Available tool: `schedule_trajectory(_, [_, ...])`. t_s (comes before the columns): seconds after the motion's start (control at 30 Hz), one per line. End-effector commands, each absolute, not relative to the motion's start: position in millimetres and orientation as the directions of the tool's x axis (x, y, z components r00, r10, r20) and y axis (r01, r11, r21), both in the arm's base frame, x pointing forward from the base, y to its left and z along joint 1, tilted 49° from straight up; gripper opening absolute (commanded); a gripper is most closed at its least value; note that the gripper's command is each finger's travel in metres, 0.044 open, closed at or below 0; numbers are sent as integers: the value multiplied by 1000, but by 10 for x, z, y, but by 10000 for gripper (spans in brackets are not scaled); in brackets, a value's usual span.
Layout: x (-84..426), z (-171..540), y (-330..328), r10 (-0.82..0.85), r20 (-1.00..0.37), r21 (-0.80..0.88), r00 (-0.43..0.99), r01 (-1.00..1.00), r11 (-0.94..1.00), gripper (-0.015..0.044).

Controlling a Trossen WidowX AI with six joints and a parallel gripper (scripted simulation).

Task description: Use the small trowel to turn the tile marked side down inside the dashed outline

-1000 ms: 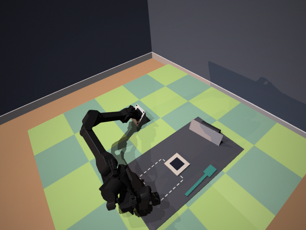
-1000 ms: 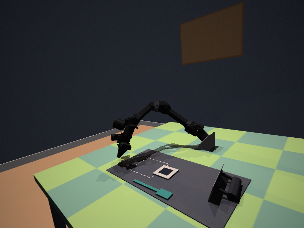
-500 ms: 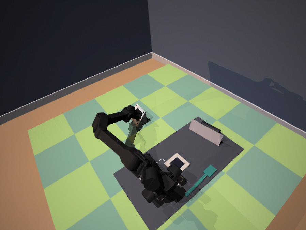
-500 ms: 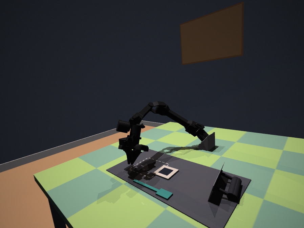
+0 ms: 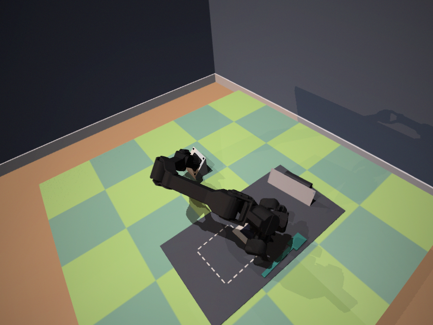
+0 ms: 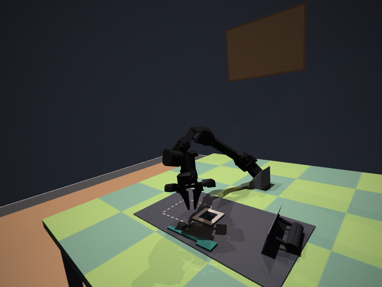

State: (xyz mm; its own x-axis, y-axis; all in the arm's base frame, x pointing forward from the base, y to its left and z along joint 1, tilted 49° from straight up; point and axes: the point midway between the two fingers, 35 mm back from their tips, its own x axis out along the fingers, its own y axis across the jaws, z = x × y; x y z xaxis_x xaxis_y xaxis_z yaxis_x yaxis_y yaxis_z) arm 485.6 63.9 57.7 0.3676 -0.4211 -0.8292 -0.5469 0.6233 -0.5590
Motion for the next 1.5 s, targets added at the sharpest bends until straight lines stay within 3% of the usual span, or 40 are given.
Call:
schedule_trajectory(0.0, [4715, 322, 954, -421, -852, -512, 311, -663, 546, 100])
schedule_trajectory(0.57, [3890, -501, 1936, -525, -842, -249, 126, -953, 170, 100])
schedule_trajectory(1.13, [2844, -1076, 2457, -727, -684, 108, 63, -977, -186, 100])
schedule_trajectory(1.47, [2829, -1082, 2471, -726, -684, 101, 71, -976, -190, 100])
